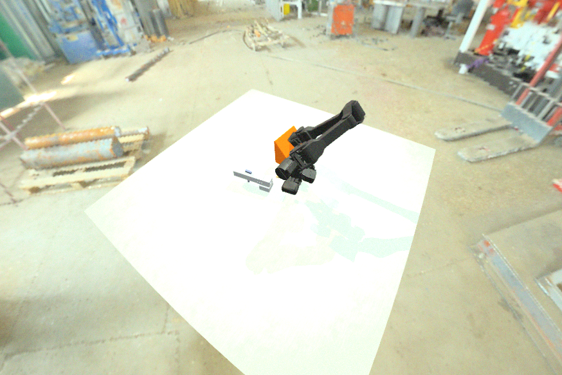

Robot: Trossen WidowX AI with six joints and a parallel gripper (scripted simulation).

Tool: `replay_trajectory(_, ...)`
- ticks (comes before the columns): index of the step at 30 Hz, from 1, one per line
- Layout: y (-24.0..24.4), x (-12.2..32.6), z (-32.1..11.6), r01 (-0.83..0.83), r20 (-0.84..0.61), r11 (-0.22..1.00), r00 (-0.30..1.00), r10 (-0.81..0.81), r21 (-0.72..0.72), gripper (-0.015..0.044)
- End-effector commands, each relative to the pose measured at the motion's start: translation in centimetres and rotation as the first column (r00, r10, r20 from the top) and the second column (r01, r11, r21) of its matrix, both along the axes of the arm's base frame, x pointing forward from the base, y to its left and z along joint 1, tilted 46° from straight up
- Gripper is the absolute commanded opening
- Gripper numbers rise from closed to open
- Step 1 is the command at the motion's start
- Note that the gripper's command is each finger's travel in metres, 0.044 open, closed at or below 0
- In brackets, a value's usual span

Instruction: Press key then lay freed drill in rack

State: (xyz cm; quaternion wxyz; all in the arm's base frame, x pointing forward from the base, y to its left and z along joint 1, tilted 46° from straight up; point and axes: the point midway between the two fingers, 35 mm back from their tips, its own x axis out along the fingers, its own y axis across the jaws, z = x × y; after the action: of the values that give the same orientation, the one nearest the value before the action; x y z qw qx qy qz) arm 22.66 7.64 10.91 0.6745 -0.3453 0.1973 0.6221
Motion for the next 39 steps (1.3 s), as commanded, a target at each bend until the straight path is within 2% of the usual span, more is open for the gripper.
replay_trajectory(1,-0.1,0.2,0.2,-0.002,0.01,1.0,1.0,0.002,0.001,0.0)
replay_trajectory(16,-0.2,0.3,0.4,-0.002,0.01,1.0,1.0,0.002,0.001,0.0)
replay_trajectory(39,0.3,-3.5,0.1,-0.002,0.007,1.0,1.0,0.002,0.001,0.0)
